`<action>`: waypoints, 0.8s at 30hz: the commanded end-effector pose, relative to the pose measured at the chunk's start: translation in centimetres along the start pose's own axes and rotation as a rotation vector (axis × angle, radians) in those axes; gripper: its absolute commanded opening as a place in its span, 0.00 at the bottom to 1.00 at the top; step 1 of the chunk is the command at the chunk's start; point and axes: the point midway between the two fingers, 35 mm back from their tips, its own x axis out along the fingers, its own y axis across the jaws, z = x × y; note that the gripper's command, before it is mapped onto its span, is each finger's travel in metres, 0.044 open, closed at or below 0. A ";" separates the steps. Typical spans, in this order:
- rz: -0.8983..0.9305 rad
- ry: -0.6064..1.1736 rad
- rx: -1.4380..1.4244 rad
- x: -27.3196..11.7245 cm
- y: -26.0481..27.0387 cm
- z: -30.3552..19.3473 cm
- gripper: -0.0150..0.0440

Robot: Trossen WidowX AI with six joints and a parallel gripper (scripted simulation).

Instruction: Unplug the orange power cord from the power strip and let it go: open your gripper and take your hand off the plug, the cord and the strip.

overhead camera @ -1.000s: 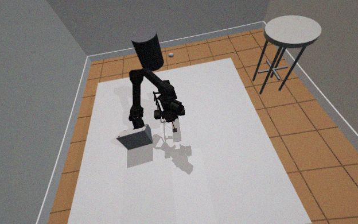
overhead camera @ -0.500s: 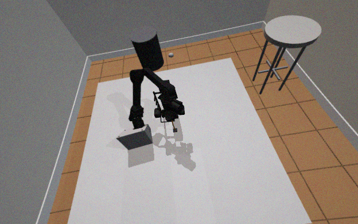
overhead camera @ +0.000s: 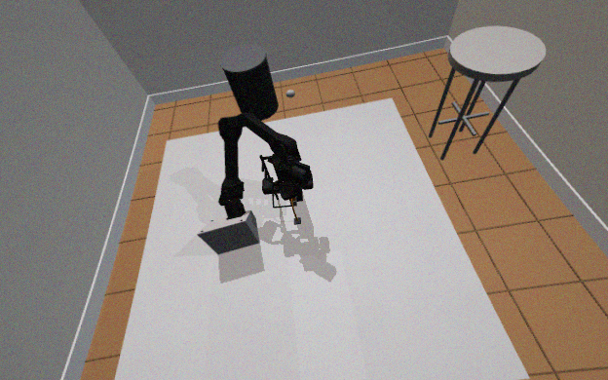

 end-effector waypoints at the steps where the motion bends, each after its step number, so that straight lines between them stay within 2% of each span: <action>1: -0.002 0.006 0.006 0.1 -0.2 -0.7 0.53; 18: -0.002 0.007 0.006 1.3 -0.2 -0.9 0.53; 21: -0.001 0.002 0.000 1.1 -0.1 -0.9 0.39; 24: -0.001 0.002 0.000 1.1 -0.1 -0.9 0.36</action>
